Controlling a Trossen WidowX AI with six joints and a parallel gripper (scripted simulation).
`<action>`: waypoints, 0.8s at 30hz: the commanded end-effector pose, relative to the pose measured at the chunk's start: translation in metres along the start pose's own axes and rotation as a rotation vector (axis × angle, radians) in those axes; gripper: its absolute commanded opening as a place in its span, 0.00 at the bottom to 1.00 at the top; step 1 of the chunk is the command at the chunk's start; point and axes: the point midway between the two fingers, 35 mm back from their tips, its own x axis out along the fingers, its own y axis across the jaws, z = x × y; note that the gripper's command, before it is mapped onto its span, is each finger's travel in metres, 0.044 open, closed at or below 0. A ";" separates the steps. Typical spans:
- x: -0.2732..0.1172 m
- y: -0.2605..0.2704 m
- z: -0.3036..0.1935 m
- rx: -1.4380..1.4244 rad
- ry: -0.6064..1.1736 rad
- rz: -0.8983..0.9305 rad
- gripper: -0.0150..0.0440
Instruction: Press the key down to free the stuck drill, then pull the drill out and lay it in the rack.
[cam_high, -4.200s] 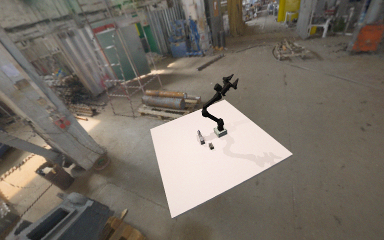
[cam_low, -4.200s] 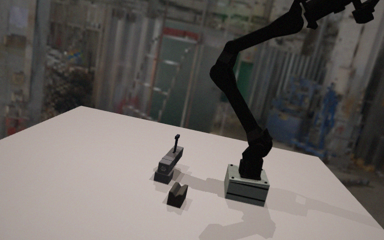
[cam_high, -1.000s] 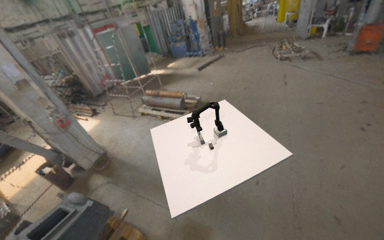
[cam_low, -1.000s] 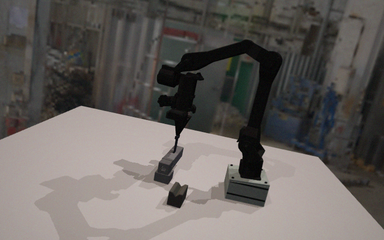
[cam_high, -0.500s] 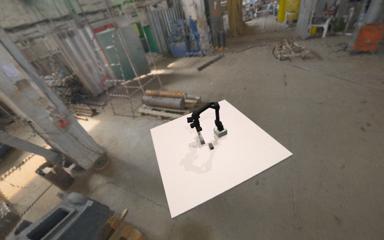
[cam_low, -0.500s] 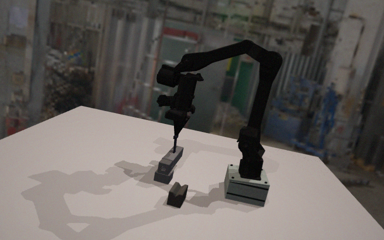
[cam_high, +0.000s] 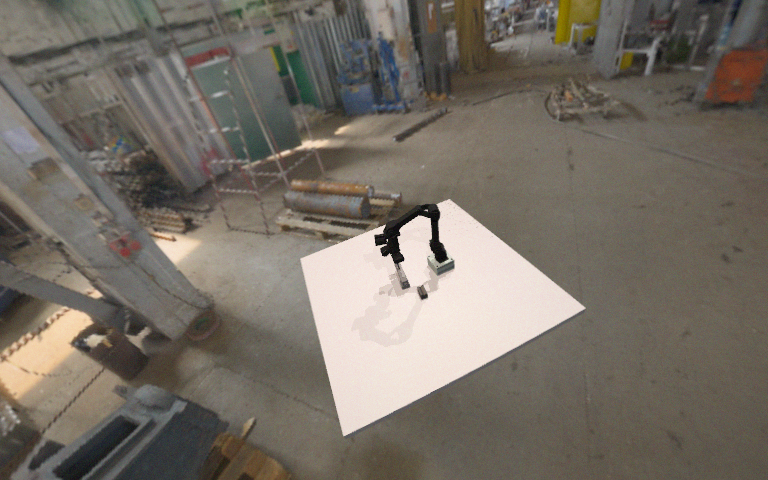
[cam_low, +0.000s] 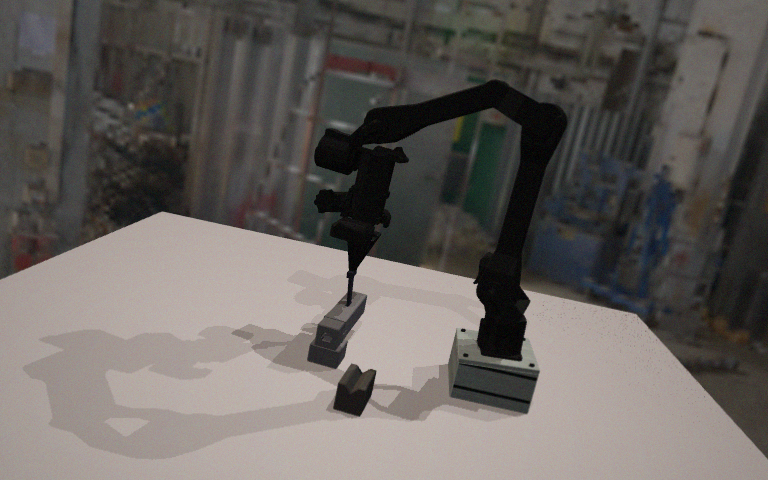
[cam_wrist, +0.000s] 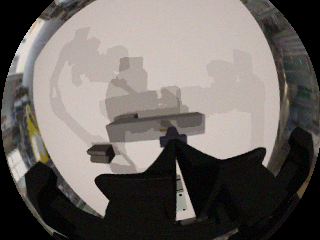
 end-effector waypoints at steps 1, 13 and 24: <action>0.010 0.000 -0.006 0.006 0.027 0.001 0.25; 0.014 0.000 -0.008 0.006 0.028 0.001 0.25; 0.018 -0.001 -0.009 0.006 0.028 0.001 0.25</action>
